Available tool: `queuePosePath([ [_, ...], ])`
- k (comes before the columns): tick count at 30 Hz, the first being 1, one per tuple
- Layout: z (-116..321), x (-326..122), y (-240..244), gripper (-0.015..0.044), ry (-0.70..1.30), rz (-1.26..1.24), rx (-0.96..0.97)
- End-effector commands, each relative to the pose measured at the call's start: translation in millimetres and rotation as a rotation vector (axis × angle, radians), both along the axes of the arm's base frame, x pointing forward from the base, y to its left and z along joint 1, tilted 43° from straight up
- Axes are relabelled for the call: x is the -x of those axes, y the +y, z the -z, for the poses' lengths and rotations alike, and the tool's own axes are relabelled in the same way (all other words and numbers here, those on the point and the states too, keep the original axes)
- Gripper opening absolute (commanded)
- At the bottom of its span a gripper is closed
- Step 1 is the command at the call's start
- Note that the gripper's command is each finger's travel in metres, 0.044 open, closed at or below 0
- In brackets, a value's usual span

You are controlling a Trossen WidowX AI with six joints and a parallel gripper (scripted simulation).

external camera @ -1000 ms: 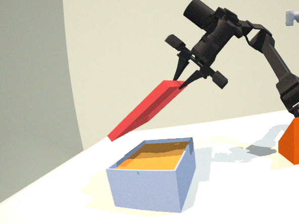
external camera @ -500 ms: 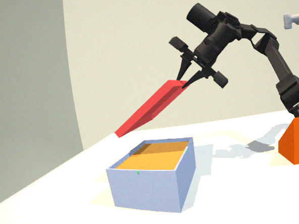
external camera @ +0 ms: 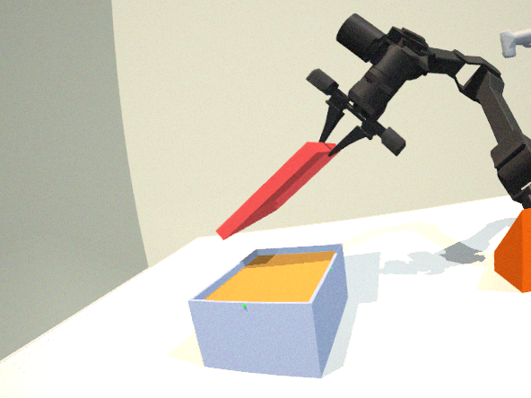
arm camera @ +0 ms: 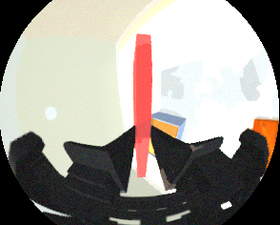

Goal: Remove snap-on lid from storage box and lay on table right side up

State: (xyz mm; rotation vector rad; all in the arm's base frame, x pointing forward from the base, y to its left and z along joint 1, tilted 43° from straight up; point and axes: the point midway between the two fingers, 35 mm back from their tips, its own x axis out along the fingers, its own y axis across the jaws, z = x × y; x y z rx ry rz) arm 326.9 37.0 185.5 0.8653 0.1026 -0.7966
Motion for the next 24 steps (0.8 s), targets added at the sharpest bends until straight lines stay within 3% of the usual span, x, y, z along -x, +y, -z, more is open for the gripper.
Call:
queuePosePath([
  [1,-6.2,2.9,-4.8,0.0,-0.001,-0.007,-0.003],
  [24,-36.0,16.6,-37.0,0.0,0.0,-0.007,-0.001],
])
